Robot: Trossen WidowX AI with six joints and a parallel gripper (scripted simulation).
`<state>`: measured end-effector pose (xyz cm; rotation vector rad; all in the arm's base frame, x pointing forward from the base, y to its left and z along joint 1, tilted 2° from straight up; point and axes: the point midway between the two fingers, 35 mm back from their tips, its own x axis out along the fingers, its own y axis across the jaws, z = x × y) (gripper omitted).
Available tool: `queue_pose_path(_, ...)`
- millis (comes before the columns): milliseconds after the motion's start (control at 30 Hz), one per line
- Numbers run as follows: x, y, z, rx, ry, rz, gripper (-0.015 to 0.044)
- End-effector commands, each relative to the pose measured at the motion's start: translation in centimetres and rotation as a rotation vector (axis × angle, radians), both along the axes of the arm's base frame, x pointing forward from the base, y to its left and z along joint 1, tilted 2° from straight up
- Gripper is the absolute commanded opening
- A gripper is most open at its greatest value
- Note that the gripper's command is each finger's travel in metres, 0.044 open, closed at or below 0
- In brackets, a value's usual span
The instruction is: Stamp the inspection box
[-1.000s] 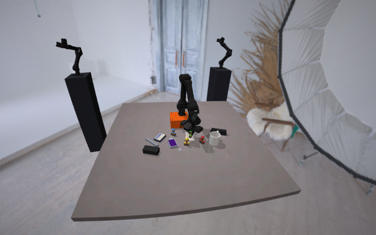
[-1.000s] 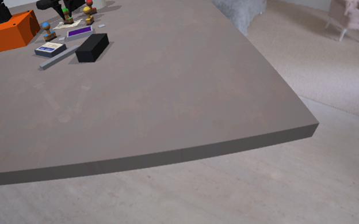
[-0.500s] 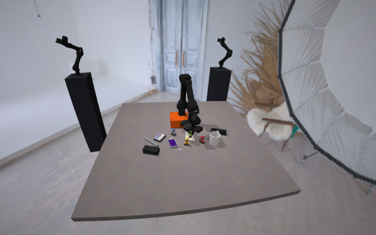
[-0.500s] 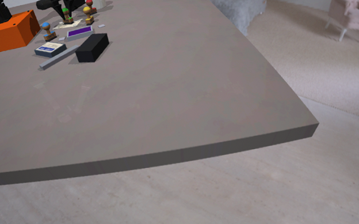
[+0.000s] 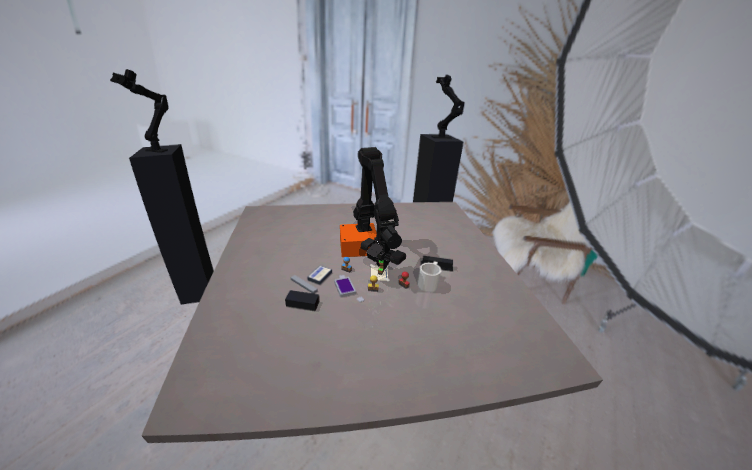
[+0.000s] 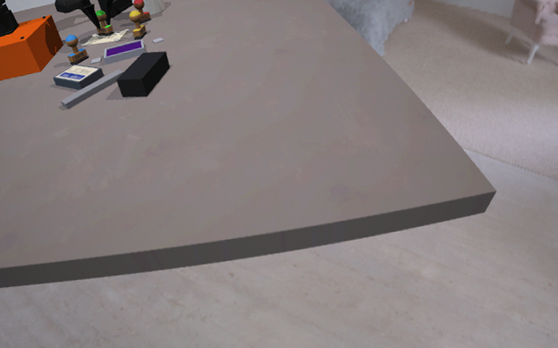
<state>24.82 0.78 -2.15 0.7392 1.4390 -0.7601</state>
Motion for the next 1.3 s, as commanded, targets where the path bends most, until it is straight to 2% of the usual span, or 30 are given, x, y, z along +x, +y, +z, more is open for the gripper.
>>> queue_pose_path(0,0.1,0.0,0.3,-0.004,-0.004,-0.002,0.0000)
queue_pose_path(1267,0.2,0.1,6.3,-0.003,-0.004,-0.002,0.0000)
